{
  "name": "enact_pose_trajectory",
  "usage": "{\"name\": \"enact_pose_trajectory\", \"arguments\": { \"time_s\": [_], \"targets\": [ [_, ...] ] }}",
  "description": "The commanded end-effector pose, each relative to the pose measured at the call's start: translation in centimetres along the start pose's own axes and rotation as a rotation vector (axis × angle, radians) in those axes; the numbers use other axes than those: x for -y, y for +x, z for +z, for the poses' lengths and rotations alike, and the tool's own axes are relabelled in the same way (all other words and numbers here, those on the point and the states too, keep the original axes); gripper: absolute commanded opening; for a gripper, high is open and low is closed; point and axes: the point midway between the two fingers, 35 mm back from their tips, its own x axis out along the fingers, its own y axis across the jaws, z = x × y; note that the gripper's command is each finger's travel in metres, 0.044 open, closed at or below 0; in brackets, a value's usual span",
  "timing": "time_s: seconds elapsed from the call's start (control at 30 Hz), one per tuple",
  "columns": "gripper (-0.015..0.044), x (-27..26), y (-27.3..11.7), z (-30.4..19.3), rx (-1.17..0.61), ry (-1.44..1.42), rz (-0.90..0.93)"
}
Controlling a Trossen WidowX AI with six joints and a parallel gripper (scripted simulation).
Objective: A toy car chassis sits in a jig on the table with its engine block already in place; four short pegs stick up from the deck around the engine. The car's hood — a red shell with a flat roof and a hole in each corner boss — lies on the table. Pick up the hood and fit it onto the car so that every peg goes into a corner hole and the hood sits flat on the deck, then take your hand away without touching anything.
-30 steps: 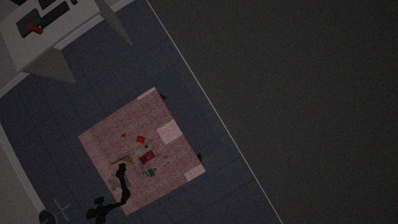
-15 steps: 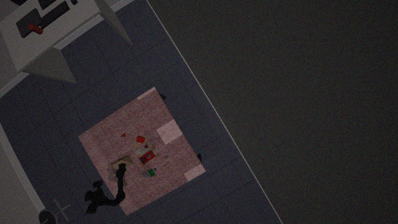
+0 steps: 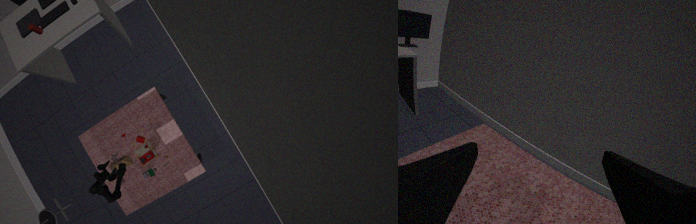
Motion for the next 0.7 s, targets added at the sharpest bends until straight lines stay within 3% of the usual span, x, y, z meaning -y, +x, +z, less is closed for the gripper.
{"name": "enact_pose_trajectory", "arguments": {
  "time_s": [0.0, 0.33, 0.67],
  "targets": [
    [0.0440, -1.8, 3.4, -2.2, -0.115, 0.126, 0.034],
    [0.0440, -6.5, 11.0, -10.6, -0.486, 0.499, 0.015],
    [0.0440, -10.6, 15.6, -21.0, -0.874, 0.858, -0.177]
  ]
}}
